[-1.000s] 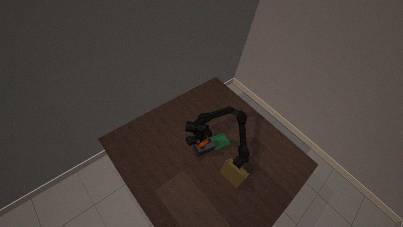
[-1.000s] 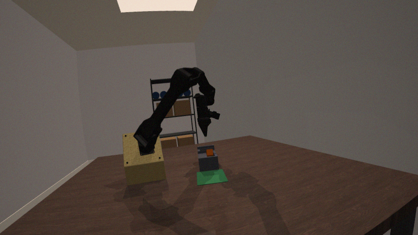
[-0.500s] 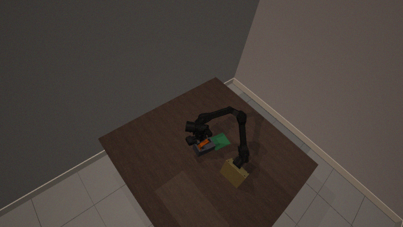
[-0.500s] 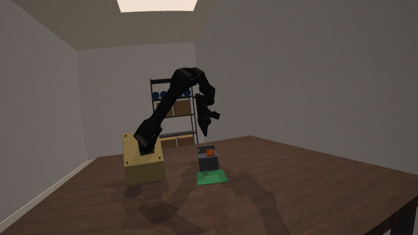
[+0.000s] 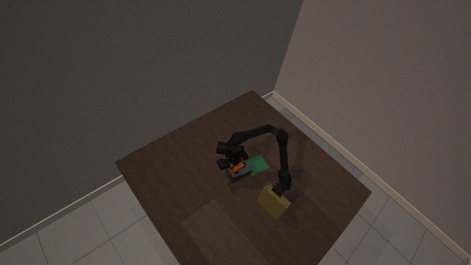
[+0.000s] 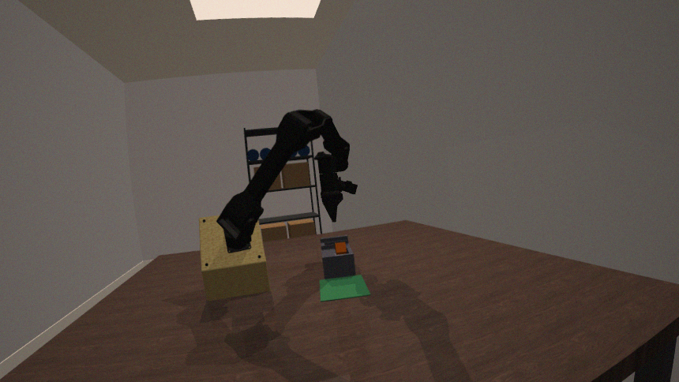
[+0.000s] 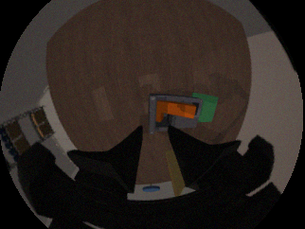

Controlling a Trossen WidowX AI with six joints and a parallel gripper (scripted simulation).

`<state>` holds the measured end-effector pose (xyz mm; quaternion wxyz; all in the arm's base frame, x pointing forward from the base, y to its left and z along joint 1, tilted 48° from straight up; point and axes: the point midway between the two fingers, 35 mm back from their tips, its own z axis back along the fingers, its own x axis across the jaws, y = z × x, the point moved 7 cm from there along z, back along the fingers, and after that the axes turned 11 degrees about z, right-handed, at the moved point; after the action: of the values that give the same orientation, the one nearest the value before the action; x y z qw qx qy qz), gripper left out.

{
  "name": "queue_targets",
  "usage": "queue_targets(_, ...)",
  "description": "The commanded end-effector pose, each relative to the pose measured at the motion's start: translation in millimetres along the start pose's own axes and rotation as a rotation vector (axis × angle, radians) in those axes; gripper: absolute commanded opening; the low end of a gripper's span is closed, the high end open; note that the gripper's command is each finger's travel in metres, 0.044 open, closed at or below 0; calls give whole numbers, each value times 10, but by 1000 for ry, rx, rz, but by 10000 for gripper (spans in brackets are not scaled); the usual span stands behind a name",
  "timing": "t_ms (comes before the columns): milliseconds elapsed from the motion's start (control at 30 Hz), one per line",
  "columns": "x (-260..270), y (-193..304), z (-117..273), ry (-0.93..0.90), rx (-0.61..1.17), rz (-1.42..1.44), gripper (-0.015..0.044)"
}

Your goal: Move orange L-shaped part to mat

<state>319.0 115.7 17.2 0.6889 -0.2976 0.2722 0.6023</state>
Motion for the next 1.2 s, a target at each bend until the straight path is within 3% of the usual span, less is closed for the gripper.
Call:
queue_targets(0, 5, 6, -12, 2, 2, 5, 180)
queue_targets(500, 0, -2, -30, 0, 1, 0, 180)
queue_targets(733, -35, 16, -696, 7, 16, -3, 180)
queue_targets(1167, -37, 18, -774, 7, 16, -3, 180)
